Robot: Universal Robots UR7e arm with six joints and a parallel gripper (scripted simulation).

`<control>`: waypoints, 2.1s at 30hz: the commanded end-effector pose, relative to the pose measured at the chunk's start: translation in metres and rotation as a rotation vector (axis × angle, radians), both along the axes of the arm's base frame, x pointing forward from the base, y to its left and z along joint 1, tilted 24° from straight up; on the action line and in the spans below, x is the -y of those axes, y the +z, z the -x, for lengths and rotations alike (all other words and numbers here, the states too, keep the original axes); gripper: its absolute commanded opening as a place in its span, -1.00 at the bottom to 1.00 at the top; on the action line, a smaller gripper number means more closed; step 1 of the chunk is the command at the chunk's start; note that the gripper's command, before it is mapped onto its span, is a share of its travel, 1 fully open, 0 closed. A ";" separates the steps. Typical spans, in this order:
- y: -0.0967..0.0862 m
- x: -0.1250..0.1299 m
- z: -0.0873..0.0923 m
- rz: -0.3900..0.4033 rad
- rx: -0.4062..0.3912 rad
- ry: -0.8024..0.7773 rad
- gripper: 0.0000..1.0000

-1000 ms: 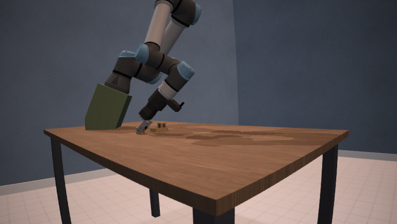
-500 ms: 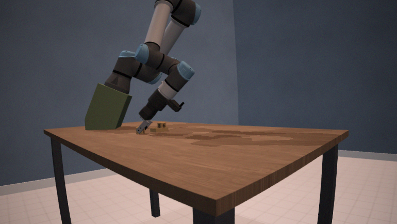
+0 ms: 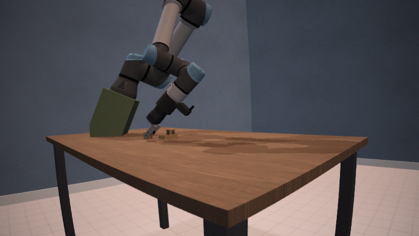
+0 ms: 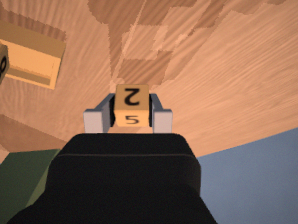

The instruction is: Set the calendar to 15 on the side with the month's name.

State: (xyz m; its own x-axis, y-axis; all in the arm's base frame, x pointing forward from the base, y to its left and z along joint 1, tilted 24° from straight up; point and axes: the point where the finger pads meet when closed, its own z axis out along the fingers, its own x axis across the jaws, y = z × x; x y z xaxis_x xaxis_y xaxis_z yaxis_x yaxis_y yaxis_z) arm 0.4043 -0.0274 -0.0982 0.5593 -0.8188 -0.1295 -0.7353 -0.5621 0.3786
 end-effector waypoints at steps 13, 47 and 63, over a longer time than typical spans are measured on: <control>0.049 0.017 0.013 0.001 0.002 0.000 0.14; 0.057 0.021 0.017 -0.135 0.195 -0.033 0.14; 0.056 0.022 0.019 -0.197 0.276 -0.048 0.14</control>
